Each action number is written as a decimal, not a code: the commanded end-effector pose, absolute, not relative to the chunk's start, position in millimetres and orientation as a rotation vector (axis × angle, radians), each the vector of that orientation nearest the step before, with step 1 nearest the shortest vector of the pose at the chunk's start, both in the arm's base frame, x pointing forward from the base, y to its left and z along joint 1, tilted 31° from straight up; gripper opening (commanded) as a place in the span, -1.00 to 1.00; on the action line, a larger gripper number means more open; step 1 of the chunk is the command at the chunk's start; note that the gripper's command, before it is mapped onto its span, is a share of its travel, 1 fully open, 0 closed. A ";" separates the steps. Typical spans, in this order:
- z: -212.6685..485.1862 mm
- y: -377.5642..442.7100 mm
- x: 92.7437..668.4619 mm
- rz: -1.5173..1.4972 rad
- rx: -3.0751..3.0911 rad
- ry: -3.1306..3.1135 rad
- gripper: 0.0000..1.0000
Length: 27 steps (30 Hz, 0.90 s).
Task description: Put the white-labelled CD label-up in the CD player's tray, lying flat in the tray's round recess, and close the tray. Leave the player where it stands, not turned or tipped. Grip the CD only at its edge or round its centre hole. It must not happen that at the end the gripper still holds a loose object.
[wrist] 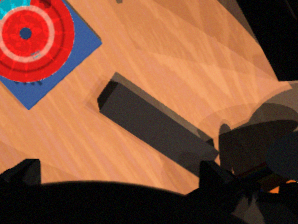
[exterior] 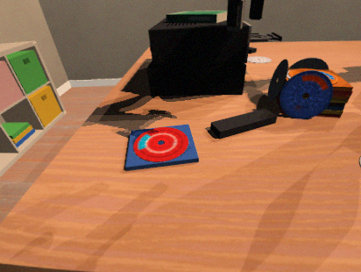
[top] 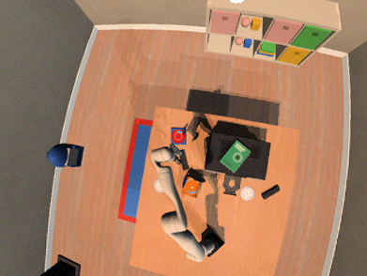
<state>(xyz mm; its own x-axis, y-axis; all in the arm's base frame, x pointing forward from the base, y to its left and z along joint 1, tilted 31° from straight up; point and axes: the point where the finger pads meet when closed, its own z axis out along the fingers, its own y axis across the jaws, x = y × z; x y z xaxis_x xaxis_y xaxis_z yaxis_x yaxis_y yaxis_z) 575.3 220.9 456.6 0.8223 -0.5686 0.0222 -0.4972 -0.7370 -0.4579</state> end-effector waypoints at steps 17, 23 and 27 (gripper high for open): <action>457.9 220.5 575.2 -0.225 -2.564 0.793 1.00; 457.2 219.4 574.4 -0.225 -2.566 0.787 1.00; 455.0 216.0 571.7 -0.224 -2.572 0.767 1.00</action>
